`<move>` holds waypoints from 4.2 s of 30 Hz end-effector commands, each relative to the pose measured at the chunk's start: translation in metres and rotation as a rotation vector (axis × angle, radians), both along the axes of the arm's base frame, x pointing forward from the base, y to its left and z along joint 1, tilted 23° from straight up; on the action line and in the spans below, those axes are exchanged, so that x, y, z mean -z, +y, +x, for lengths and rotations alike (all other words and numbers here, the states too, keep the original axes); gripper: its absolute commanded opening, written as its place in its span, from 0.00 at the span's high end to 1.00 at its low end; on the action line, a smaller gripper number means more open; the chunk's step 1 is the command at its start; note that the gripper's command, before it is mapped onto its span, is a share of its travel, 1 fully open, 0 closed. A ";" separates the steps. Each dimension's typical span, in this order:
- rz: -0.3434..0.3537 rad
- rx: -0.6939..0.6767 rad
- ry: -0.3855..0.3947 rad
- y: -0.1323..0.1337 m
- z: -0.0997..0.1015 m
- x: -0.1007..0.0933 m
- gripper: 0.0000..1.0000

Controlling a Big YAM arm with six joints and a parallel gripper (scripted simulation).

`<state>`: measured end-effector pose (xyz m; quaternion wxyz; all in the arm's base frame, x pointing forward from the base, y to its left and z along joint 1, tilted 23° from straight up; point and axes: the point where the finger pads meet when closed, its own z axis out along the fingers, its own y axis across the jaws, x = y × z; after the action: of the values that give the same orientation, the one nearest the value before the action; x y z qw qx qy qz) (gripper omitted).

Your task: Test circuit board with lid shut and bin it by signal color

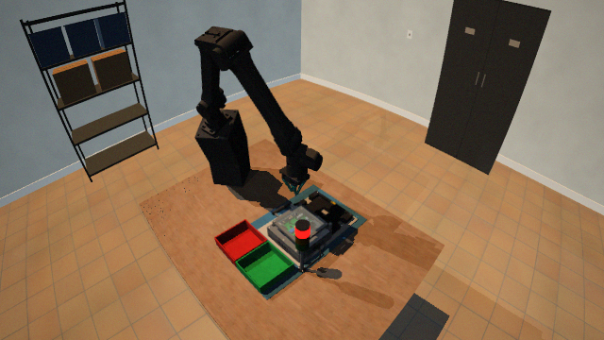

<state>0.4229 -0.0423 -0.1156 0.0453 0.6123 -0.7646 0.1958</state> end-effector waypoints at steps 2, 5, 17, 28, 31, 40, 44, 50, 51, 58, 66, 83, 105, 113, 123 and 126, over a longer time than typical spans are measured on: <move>0.003 -0.002 -0.021 0.005 0.007 -0.007 0.74; 0.002 0.001 -0.023 0.001 0.006 -0.008 0.74; 0.002 0.000 -0.034 -0.028 -0.005 -0.018 0.74; -0.001 0.000 -0.040 -0.055 -0.014 -0.027 0.74; 0.001 -0.006 -0.004 -0.053 -0.022 -0.017 0.74; -0.001 0.001 -0.011 -0.057 -0.018 -0.013 0.74; -0.001 0.000 -0.020 -0.059 -0.012 -0.010 0.74; -0.001 0.000 -0.019 -0.061 -0.012 -0.004 0.74; -0.001 0.000 -0.019 -0.062 -0.012 -0.003 0.74; -0.001 0.001 -0.014 -0.064 -0.014 0.004 0.74; -0.001 0.004 -0.020 -0.064 -0.014 0.000 0.74; -0.001 0.004 -0.019 -0.064 -0.014 0.000 0.74; -0.001 0.004 -0.015 -0.071 -0.012 0.017 0.74; -0.001 0.004 -0.015 -0.071 -0.012 0.017 0.74; -0.001 0.004 -0.015 -0.071 -0.012 0.017 0.74; -0.001 0.001 -0.013 -0.072 -0.011 0.021 0.74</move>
<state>0.4051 -0.1073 -0.1348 0.0454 0.6132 -0.7638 0.1965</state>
